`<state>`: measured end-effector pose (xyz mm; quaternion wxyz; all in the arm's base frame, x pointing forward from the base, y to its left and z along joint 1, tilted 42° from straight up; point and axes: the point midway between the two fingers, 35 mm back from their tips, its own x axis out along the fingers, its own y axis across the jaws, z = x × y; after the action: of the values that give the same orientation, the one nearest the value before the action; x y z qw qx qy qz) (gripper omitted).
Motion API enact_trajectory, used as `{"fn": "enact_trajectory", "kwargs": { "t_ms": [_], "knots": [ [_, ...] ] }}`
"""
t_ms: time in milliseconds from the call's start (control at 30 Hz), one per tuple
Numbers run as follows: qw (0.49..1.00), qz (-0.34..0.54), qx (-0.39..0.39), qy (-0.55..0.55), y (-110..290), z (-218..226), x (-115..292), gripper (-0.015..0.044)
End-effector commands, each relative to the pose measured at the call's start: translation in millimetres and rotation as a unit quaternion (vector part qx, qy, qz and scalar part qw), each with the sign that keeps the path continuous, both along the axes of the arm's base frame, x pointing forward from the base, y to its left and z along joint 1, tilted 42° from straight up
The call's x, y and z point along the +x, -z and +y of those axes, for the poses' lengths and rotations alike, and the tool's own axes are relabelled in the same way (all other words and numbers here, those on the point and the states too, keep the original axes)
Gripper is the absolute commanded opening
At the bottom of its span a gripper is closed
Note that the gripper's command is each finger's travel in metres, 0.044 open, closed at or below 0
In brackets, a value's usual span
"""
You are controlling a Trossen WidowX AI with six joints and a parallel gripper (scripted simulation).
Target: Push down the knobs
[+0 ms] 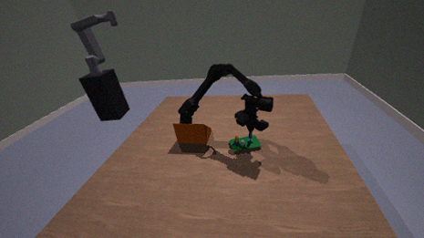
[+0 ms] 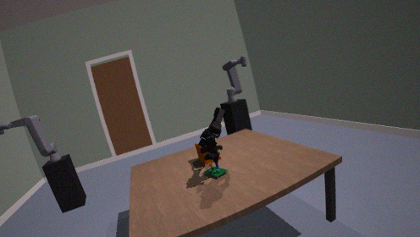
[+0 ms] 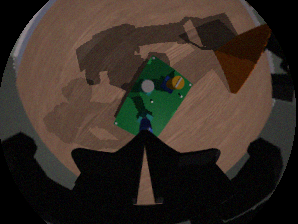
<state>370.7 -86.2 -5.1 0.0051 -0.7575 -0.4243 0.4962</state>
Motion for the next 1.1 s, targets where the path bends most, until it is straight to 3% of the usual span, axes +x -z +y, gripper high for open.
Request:
{"fn": "enact_trajectory", "kwargs": {
  "t_ms": [0,1067],
  "knots": [
    [1.000,0.003,0.004,0.002,-0.4,0.4,-0.9,0.0000],
    [1.000,0.003,0.004,0.002,5.7,5.9,0.3,0.0000]
  ]
}}
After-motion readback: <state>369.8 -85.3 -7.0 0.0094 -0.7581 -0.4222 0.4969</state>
